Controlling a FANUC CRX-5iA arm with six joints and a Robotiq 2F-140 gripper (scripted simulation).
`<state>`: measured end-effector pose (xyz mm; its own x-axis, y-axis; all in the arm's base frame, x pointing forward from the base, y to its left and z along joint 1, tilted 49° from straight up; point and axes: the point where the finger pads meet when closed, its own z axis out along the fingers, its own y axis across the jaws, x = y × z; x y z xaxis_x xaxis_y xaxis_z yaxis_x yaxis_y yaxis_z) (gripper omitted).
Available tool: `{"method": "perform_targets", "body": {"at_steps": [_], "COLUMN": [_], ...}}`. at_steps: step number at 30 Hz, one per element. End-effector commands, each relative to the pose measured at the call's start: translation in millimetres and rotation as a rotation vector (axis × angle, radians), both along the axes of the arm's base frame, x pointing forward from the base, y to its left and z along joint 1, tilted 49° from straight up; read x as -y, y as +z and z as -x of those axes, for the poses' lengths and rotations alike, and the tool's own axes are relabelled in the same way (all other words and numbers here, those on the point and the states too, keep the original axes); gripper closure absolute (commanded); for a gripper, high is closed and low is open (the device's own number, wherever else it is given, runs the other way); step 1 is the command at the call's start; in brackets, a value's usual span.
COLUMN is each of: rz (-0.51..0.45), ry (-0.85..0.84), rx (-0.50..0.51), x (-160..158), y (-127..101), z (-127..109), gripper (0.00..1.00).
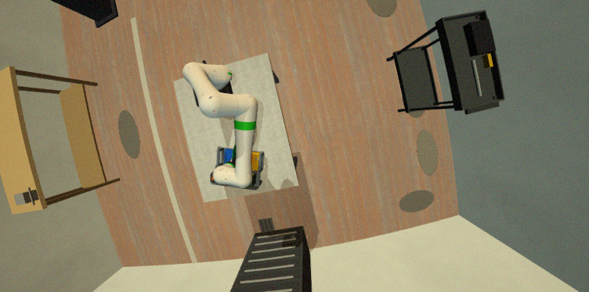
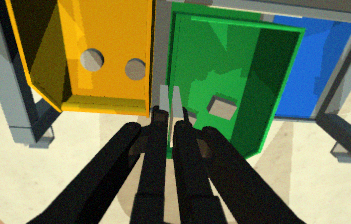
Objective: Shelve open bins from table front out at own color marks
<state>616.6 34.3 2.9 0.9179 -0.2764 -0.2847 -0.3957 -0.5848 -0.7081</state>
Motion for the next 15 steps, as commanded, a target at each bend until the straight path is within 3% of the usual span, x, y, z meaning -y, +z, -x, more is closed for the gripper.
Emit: {"method": "perform_targets", "body": {"at_steps": [1, 9, 10, 15], "rz": [0.000, 0.000, 0.000, 0.000], "ry": [0.000, 0.000, 0.000, 0.000], "rx": [0.000, 0.000, 0.000, 0.000], "x": [0.3, 0.3, 0.3, 0.3], "y": [0.1, 0.1, 0.1, 0.1], "z": [-0.1, -0.1, -0.1, -0.1], "gripper": [1.00, 1.00, 0.94, 0.94]}}
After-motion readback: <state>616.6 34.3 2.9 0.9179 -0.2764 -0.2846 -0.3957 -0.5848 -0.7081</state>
